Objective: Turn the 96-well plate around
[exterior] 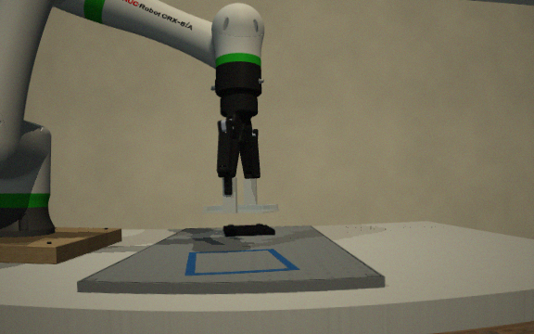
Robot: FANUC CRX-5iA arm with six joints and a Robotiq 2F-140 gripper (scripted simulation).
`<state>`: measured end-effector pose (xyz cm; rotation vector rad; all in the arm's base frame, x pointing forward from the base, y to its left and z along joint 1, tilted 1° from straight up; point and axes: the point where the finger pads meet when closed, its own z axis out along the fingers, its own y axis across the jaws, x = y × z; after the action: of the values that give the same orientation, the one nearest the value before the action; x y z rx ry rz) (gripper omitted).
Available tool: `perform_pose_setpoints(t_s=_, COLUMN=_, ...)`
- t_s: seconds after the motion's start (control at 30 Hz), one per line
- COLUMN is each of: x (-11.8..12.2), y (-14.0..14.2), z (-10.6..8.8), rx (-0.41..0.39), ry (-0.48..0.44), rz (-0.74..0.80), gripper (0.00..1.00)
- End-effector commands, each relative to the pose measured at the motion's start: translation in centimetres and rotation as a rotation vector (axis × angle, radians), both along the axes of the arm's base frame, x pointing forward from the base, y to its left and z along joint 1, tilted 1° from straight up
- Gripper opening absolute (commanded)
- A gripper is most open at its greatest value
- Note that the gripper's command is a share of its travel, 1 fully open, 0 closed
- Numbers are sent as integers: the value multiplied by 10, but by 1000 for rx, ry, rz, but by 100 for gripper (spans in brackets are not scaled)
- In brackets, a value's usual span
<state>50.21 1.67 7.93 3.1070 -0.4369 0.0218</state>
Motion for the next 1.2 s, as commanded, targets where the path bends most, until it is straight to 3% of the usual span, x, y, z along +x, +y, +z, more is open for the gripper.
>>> perform_pose_setpoints(t_s=0.0, x=-1, y=11, z=0, rx=1, ry=1, rz=116, gripper=0)
perform_pose_setpoints(t_s=0.17, x=-3, y=28, z=1, rx=-1, ry=2, rz=274, gripper=0)
perform_pose_setpoints(t_s=1.17, x=-13, y=114, z=3, rx=-1, ry=2, rz=274, gripper=0)
